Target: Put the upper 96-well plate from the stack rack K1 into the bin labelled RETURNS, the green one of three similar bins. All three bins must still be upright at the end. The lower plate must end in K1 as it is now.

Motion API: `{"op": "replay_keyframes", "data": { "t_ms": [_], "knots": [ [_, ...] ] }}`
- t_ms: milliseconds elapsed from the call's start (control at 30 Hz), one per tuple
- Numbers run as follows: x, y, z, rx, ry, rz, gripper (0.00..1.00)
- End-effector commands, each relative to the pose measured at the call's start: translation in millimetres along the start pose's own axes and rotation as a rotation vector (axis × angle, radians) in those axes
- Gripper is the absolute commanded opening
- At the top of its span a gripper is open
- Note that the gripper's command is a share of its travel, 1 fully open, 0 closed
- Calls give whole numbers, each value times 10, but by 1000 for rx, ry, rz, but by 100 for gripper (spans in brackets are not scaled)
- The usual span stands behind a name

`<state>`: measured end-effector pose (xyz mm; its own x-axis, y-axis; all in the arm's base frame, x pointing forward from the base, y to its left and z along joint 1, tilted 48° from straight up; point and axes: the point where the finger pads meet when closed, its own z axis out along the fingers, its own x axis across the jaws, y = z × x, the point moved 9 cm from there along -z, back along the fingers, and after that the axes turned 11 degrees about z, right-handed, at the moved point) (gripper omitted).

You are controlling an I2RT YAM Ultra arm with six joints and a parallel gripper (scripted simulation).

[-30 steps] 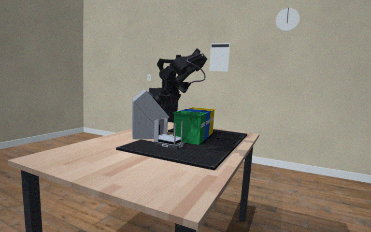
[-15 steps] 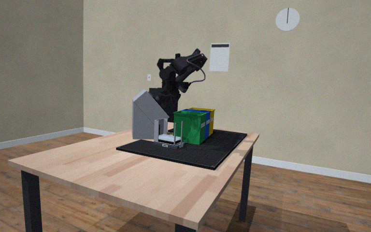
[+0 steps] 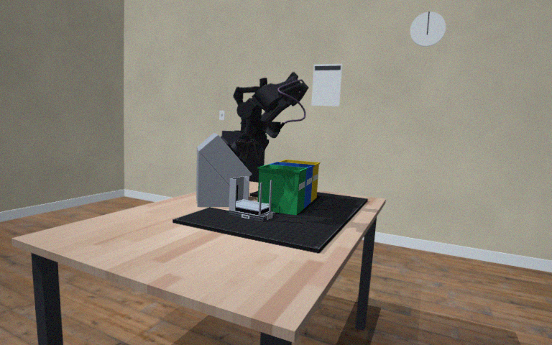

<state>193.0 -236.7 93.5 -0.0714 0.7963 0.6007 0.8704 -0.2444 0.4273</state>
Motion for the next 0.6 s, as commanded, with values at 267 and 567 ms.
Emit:
{"op": "replay_keyframes", "data": {
  "t_ms": [267,567],
  "knots": [
    [21,61,-174,-33,-35,-21,100],
    [27,-3,21,-32,-22,-1,100]
  ]
}}
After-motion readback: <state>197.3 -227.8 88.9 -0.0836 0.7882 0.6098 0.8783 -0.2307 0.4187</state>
